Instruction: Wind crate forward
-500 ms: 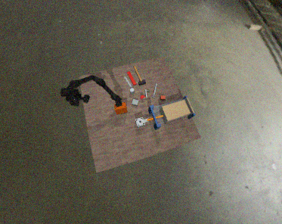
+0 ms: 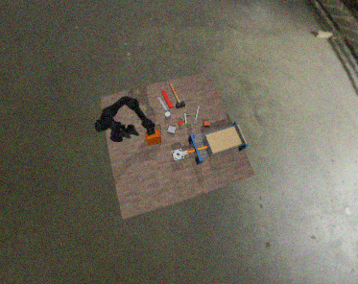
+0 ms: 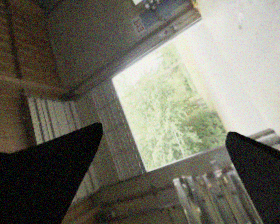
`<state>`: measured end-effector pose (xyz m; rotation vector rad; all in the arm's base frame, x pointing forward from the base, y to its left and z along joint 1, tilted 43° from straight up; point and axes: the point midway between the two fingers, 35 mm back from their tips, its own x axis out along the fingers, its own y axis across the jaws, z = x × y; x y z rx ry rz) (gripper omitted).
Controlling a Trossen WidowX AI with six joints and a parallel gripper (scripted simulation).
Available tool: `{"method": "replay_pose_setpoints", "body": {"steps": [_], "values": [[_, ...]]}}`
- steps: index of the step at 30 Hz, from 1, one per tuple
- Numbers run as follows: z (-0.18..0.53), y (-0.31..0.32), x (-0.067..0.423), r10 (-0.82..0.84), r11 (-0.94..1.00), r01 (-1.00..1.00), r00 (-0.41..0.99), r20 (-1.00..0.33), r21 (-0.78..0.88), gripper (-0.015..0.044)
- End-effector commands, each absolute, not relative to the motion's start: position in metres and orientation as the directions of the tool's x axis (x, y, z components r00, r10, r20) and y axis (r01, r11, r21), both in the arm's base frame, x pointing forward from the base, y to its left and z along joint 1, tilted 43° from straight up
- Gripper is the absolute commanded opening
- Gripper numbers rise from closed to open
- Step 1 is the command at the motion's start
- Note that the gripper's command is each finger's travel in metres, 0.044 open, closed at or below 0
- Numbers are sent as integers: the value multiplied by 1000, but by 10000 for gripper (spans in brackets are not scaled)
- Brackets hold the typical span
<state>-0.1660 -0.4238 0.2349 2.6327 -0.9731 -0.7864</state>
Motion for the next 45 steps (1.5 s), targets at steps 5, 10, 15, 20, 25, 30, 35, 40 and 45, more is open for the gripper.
{"method": "replay_pose_setpoints", "body": {"steps": [5, 10, 15, 20, 25, 30, 35, 40, 45], "values": [[204, -447, -41, -433, -896, -303, 759, -486, 324, 440], [190, -439, 53, -253, -948, -103, 814, -523, 300, 440], [176, -415, 136, -83, -961, 81, 828, -554, 265, 440], [161, -379, 209, 67, -948, 228, 823, -564, 220, 440], [147, -338, 264, 199, -916, 362, 785, -587, 174, 440], [128, -268, 325, 365, -836, 537, 693, -621, 108, 440], [109, -187, 368, 501, -722, 691, 565, -655, 44, 440], [91, -100, 390, 600, -578, 816, 410, -687, -18, 440], [73, -12, 392, 655, -415, 907, 238, -717, -78, 440]]}}
